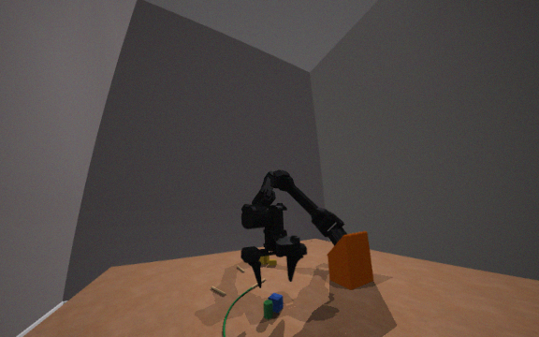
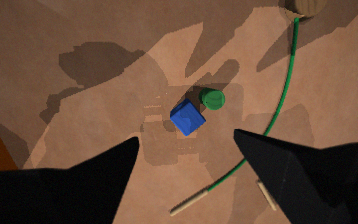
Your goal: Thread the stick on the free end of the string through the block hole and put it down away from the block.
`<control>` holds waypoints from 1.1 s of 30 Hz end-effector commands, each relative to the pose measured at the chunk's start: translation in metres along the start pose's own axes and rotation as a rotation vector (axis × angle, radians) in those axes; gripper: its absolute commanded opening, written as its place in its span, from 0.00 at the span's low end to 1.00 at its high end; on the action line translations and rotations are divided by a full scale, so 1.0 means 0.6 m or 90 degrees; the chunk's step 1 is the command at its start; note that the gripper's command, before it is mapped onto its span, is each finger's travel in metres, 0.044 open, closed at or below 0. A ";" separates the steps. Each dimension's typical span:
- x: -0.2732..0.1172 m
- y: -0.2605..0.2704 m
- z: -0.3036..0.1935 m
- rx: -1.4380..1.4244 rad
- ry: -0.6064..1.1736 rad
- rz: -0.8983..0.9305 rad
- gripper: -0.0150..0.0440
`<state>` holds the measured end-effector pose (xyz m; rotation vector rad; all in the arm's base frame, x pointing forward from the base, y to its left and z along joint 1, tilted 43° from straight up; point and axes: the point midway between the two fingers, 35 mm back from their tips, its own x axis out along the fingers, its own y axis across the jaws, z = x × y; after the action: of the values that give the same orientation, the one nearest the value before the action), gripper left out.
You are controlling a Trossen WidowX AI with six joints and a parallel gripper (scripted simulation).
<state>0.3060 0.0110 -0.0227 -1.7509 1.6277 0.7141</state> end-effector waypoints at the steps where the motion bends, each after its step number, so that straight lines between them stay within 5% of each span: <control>1: -0.005 0.006 0.009 -0.079 0.014 0.011 1.00; 15: -0.005 0.006 0.009 -0.072 0.012 0.011 1.00; 23: -0.005 0.006 0.009 -0.072 0.012 0.011 0.66; 33: -0.005 0.006 0.009 -0.072 0.012 0.011 0.66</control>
<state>0.3026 0.0169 -0.0244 -1.8304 1.6455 0.8150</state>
